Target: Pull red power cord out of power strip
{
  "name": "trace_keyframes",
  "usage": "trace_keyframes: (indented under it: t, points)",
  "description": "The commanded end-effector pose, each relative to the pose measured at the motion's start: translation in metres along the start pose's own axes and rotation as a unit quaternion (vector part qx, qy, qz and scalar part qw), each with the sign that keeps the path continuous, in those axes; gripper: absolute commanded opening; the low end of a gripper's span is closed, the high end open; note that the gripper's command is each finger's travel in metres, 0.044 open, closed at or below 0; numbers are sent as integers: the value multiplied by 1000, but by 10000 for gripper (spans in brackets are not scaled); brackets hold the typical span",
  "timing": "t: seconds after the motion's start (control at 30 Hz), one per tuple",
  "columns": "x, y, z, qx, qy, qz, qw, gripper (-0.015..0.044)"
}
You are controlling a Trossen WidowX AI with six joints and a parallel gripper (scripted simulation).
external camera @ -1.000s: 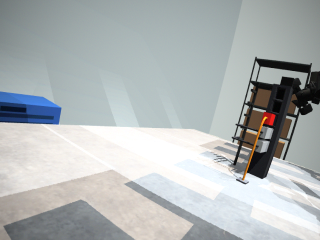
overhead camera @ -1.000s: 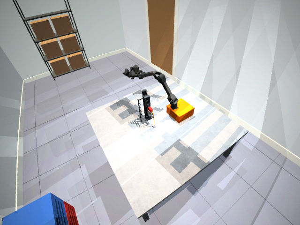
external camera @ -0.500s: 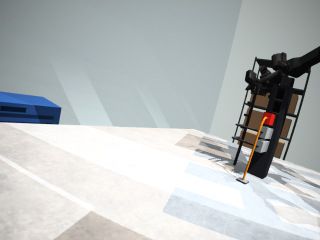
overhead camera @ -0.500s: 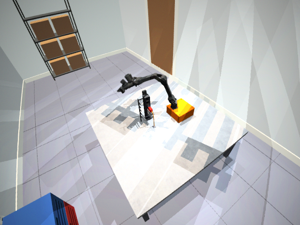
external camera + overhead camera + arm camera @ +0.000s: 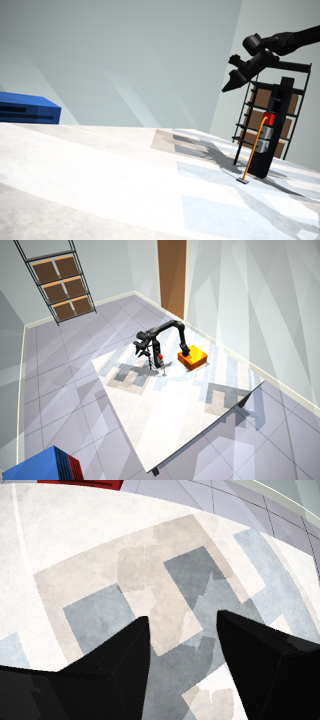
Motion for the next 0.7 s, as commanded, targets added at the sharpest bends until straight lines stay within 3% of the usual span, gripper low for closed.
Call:
trace_keyframes:
  t: [0.0, 0.2, 0.47, 0.67]
  points:
    - [-7, 50, -7, -66, 29, -128, 989, 160]
    - [4, 98, -26, -159, 72, -282, 943, 160]
    - [42, 156, -81, -341, 121, -514, 778, 160]
    - [43, 157, -82, -345, 121, -518, 773, 160]
Point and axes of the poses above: the point midway between the two fingers, 35 mm back from their tips, its own z axis out along the fingers, its own y axis across the jaws, x = y × z, the point moved 5 cm from there along -z, back along the fingers, and after that the axes turned 13 degrees about -z, right-handed, at the moved point
